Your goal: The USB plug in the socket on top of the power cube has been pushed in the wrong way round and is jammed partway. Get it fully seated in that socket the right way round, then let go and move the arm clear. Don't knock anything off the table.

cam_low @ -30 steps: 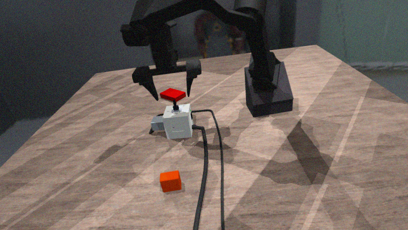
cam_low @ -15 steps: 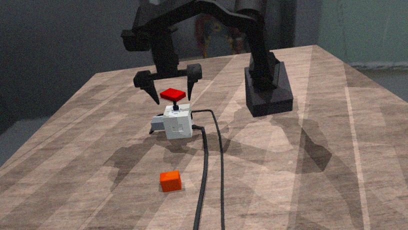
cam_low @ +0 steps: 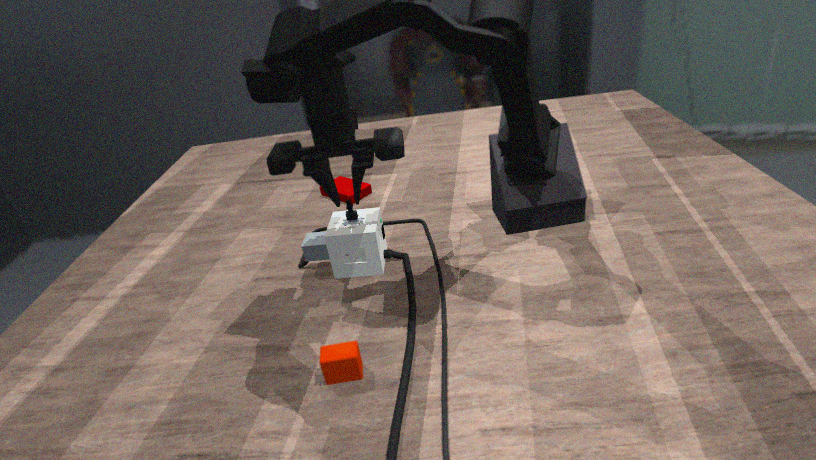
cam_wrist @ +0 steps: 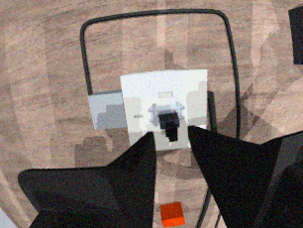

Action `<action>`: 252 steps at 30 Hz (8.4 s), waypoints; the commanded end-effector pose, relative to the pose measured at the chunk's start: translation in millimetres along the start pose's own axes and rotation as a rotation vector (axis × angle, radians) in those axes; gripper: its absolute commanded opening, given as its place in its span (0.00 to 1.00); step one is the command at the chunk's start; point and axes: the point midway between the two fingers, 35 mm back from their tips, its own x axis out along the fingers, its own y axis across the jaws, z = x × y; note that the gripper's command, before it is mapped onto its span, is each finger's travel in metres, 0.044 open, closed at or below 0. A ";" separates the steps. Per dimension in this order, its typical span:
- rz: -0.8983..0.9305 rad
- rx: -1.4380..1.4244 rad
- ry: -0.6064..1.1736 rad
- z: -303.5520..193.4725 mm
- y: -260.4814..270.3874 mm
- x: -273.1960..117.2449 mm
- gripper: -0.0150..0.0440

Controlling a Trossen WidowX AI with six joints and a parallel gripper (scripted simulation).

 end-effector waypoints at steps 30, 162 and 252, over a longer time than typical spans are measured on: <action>0.001 0.000 0.000 0.0 0.1 -6.3 0.25; 0.003 -2.361 0.005 -0.2 -1.2 -27.3 0.25; -0.031 -3.105 0.003 2.3 -0.9 -22.0 0.25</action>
